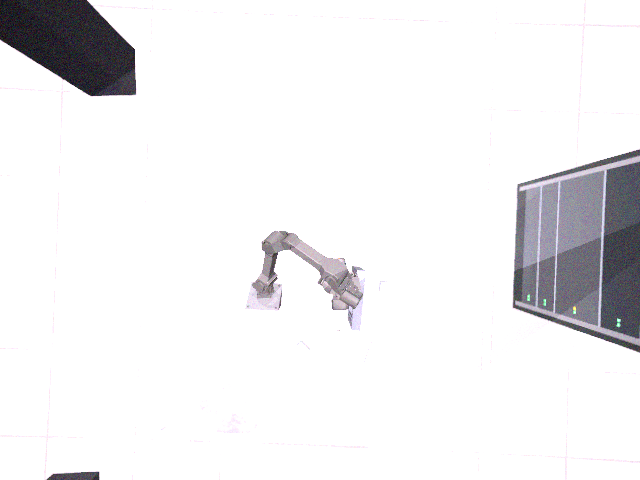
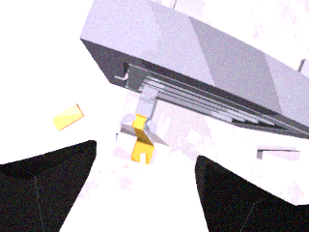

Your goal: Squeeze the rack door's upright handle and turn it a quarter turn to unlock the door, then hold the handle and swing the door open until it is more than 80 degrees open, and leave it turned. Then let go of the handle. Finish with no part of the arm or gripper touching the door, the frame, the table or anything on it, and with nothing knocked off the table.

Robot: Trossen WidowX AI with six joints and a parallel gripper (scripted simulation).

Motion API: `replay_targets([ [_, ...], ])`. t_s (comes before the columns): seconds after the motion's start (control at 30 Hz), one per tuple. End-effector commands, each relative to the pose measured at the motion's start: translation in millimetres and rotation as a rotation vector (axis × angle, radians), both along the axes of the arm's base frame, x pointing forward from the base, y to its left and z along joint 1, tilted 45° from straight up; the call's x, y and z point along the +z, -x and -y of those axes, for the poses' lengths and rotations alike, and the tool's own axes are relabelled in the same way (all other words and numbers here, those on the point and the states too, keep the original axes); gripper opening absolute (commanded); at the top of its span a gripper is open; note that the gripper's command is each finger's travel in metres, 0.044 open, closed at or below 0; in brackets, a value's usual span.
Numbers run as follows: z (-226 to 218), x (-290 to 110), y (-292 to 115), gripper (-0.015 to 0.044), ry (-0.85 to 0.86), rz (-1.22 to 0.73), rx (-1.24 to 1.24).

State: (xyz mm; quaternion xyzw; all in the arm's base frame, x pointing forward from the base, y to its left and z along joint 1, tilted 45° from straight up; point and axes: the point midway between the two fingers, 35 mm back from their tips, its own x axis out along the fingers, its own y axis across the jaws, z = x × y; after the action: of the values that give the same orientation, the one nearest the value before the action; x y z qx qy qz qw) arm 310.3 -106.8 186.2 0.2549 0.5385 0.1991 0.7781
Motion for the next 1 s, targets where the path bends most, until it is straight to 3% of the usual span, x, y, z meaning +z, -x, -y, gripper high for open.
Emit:
replay_targets([
  [0.0,6.6,4.8,2.1,0.0293,-0.081,-0.022,-0.015],
  [0.97,-18.5,-21.6,-7.4,0.0293,-0.128,-0.172,0.022],
])
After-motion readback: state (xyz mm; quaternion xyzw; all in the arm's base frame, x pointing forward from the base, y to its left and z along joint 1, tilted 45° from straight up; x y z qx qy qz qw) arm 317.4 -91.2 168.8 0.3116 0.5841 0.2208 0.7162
